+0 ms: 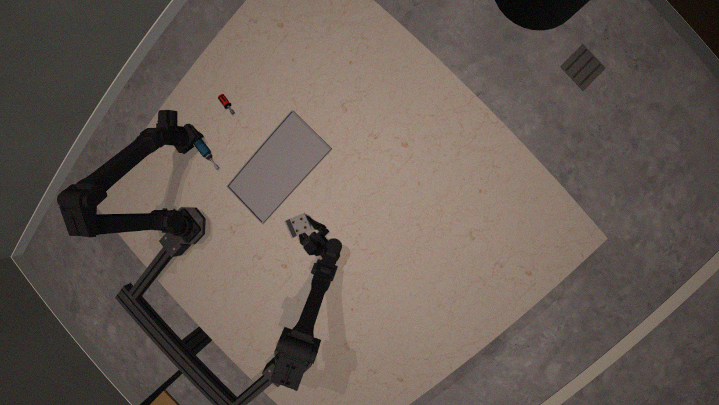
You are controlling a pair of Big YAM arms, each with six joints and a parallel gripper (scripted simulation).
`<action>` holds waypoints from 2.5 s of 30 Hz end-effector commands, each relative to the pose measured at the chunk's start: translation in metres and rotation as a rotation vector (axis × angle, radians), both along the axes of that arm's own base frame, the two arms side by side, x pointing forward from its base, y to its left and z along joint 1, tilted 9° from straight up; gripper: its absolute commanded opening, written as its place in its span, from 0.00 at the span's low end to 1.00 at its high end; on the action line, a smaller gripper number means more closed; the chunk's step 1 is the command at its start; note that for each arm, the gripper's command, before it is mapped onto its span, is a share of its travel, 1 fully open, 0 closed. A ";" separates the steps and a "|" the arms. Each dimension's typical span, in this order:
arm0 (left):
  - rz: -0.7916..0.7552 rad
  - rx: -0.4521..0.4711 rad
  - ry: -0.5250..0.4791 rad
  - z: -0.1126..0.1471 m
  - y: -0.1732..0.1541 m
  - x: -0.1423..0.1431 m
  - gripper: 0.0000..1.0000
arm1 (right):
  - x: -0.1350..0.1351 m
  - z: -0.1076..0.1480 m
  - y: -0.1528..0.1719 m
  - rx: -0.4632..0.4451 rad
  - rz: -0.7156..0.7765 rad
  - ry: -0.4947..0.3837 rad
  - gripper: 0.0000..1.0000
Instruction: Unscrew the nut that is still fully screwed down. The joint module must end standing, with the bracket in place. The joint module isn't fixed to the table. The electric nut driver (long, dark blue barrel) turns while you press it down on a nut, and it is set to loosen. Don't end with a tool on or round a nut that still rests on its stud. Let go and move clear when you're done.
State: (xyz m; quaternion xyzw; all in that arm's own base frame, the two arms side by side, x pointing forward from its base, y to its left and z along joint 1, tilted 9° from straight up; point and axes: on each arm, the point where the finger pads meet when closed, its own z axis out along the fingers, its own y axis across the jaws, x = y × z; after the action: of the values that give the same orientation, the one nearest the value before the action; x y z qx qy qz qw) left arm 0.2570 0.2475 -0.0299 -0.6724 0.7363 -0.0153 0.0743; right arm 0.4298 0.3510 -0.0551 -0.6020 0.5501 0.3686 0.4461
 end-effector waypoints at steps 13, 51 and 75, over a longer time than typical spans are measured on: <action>0.004 0.014 -0.014 0.005 0.006 0.007 0.65 | 0.006 0.008 0.004 0.012 0.001 -0.024 0.59; -0.003 0.034 -0.031 0.067 0.012 0.006 0.65 | 0.006 0.008 0.004 0.012 0.001 -0.024 0.59; 0.000 0.019 -0.018 0.066 0.003 0.000 0.65 | 0.006 0.008 0.004 0.012 0.001 -0.024 0.68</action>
State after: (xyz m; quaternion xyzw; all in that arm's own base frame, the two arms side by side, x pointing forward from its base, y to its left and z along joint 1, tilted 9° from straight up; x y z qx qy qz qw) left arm 0.2492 0.2417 0.0267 -0.6738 0.7351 -0.0151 0.0733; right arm 0.4300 0.3512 -0.0548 -0.6021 0.5499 0.3686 0.4464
